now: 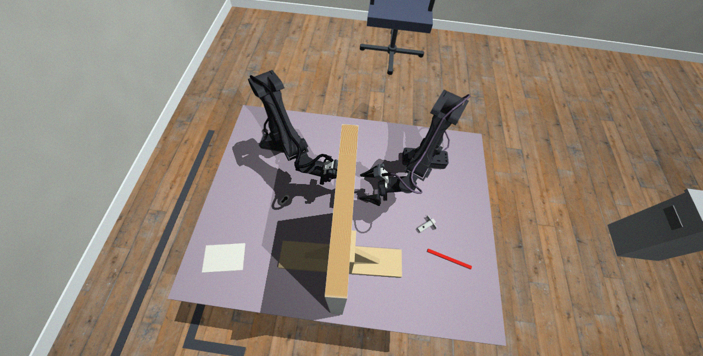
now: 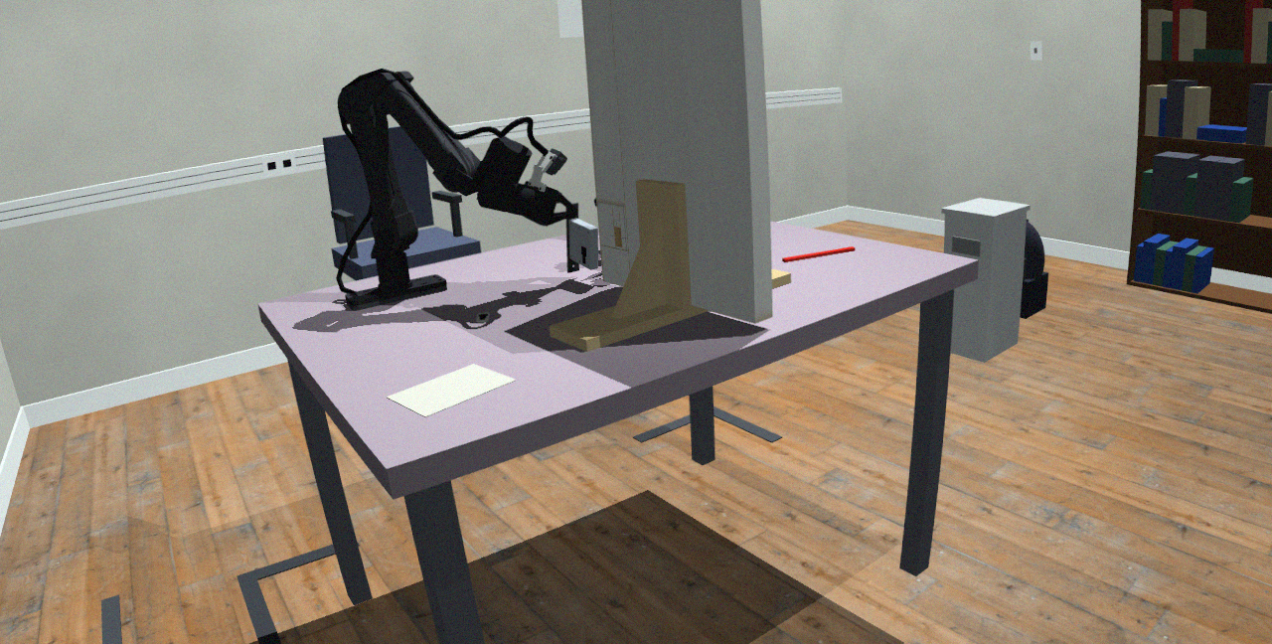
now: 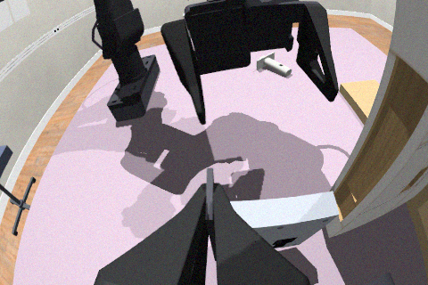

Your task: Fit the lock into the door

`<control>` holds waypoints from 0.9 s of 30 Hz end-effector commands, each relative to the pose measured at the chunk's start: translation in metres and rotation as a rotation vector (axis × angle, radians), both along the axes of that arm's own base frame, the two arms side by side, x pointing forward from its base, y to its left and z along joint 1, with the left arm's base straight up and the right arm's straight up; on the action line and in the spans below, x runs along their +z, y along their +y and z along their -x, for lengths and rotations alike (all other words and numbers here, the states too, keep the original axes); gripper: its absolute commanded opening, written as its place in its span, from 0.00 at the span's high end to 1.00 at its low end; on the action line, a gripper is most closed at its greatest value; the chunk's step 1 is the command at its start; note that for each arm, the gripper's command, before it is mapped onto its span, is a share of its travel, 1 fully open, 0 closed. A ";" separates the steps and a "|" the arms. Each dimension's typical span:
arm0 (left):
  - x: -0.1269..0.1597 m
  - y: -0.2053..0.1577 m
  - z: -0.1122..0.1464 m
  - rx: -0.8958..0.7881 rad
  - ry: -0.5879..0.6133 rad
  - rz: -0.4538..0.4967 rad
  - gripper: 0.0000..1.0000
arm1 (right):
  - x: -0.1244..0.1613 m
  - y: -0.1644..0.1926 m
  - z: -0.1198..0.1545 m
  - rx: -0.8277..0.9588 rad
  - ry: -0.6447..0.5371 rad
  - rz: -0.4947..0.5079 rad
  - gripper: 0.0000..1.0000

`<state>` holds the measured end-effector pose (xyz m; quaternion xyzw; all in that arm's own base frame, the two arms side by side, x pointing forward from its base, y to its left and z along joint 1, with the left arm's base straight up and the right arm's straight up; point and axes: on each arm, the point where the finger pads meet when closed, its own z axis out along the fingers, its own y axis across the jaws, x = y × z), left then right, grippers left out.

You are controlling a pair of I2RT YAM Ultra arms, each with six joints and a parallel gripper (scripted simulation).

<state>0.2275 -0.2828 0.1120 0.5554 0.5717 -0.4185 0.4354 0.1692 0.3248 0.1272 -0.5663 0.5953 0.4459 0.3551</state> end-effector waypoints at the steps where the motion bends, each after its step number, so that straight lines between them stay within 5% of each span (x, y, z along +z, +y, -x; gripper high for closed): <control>1: -0.002 0.005 0.008 -0.012 0.018 -0.006 0.00 | 0.024 0.008 -0.002 0.035 -0.069 -0.082 1.00; 8: -0.002 0.005 -0.002 0.009 0.049 -0.011 0.00 | 0.024 0.008 -0.002 0.035 -0.069 -0.082 1.00; 11: -0.013 0.020 -0.031 0.134 0.339 -0.061 0.00 | 0.024 0.008 -0.002 0.035 -0.069 -0.082 1.00; 13: -0.013 0.020 -0.031 0.134 0.339 -0.061 0.00 | 0.024 0.008 -0.002 0.035 -0.069 -0.082 1.00; 14: -0.018 0.029 -0.040 0.190 0.475 -0.080 0.00 | 0.024 0.008 -0.002 0.035 -0.069 -0.082 1.00; 18: -0.033 0.071 -0.067 0.336 0.710 -0.072 0.00 | 0.024 0.008 -0.002 0.035 -0.069 -0.082 1.00; 27: -0.040 0.097 -0.064 0.544 1.235 -0.110 0.00 | 0.024 0.008 -0.002 0.035 -0.069 -0.082 1.00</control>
